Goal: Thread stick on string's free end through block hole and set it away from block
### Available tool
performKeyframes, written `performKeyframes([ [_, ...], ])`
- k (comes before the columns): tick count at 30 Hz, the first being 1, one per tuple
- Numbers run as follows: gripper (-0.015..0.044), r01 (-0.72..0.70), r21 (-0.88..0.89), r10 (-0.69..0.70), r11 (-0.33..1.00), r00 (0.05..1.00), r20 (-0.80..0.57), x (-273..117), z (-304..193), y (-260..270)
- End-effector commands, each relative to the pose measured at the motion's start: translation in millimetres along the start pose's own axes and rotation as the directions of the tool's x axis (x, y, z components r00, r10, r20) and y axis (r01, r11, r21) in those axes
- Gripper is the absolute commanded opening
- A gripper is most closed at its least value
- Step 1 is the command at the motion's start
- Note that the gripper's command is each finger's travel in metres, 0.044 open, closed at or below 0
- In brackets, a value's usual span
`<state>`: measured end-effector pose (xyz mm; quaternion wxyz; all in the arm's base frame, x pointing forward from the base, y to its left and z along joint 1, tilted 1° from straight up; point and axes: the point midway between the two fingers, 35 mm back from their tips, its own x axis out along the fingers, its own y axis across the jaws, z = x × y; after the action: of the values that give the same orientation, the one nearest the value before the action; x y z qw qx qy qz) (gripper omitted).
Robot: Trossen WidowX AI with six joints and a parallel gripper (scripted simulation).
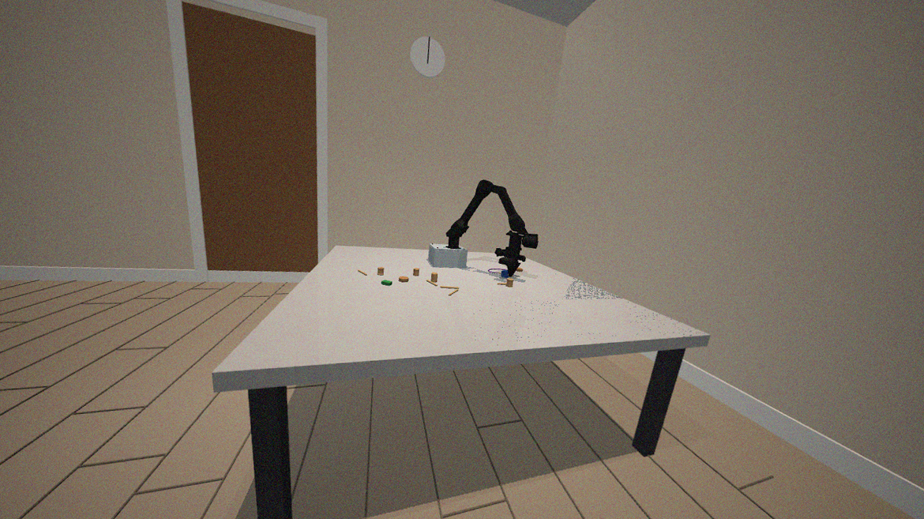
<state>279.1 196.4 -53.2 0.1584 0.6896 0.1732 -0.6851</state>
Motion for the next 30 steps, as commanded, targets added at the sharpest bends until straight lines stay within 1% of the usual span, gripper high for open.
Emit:
performKeyframes([
  [1,0.0,0.0,0.0,0.0,1.0,1.0,0.0,0.0,0.0,0.0],
  [11,0.0,-0.001,-0.016,0.002,1.0,0.999,0.048,0.2,-1.8,-0.9],
  [16,0.0,-0.002,-0.022,0.003,1.0,1.0,0.022,-1.1,-3.5,-1.4],
  [30,0.0,-0.003,-0.022,0.004,1.0,0.999,0.036,-0.6,-6.1,-1.5],
])
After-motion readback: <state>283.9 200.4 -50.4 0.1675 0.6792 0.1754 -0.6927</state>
